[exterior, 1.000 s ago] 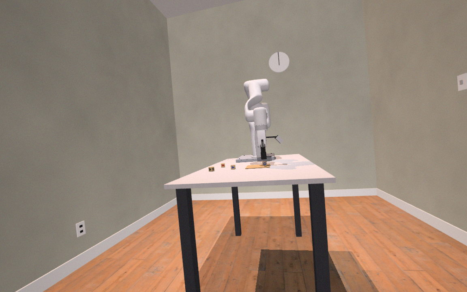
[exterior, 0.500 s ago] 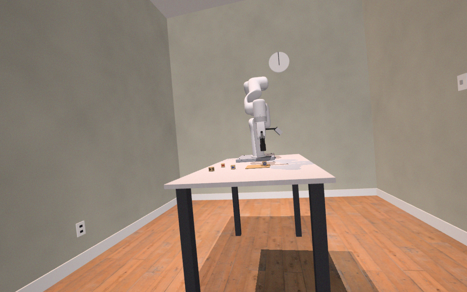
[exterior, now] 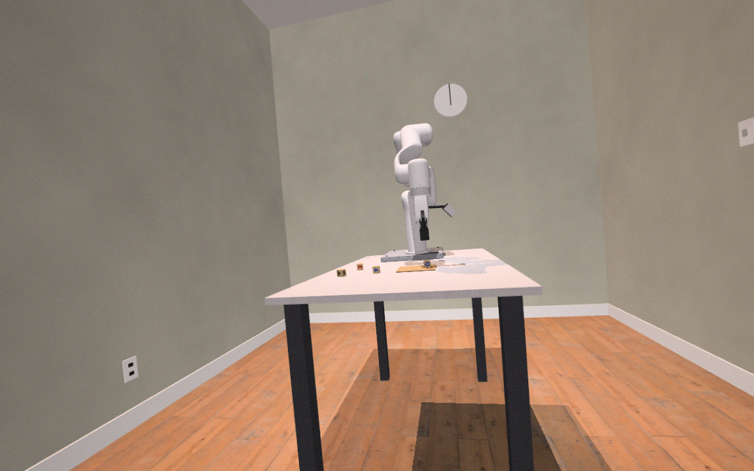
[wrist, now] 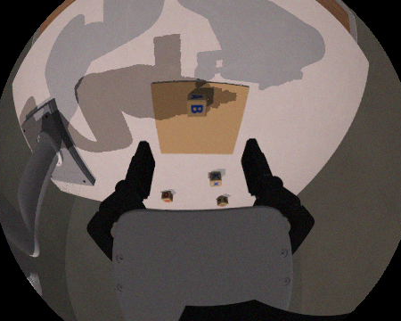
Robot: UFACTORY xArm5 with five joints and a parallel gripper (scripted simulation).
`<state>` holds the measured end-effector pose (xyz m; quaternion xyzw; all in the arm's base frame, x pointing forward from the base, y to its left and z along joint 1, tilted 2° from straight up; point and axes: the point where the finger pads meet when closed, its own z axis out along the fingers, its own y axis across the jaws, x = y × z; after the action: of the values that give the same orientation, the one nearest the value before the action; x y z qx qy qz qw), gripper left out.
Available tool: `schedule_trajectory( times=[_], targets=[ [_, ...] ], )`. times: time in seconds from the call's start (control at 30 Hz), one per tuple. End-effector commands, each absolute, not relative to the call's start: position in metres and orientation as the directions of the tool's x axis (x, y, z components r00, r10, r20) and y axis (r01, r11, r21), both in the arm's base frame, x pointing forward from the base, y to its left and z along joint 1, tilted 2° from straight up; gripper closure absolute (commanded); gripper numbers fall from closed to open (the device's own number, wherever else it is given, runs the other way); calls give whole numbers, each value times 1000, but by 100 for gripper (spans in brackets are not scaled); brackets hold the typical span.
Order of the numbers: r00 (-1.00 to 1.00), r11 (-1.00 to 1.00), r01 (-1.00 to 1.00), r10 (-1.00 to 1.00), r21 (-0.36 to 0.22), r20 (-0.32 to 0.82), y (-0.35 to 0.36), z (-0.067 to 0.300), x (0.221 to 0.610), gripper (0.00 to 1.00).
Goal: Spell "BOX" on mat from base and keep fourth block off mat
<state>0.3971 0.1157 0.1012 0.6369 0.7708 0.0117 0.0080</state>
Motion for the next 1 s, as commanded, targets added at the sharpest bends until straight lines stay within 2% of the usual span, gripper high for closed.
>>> schedule_trajectory(
  times=[0.0, 0.27, 0.4, 0.67, 0.97],
  targets=[
    [-189, 188, 982, 982, 32, 3, 116, 103, 398, 0],
    [-160, 160, 987, 987, 32, 4, 113, 103, 401, 0],
    [-31, 30, 999, 1000, 32, 7, 100, 104, 414, 0],
    [88, -88, 996, 996, 31, 9, 88, 104, 425, 0],
    [308, -308, 951, 951, 29, 14, 62, 105, 445, 0]
  ],
)
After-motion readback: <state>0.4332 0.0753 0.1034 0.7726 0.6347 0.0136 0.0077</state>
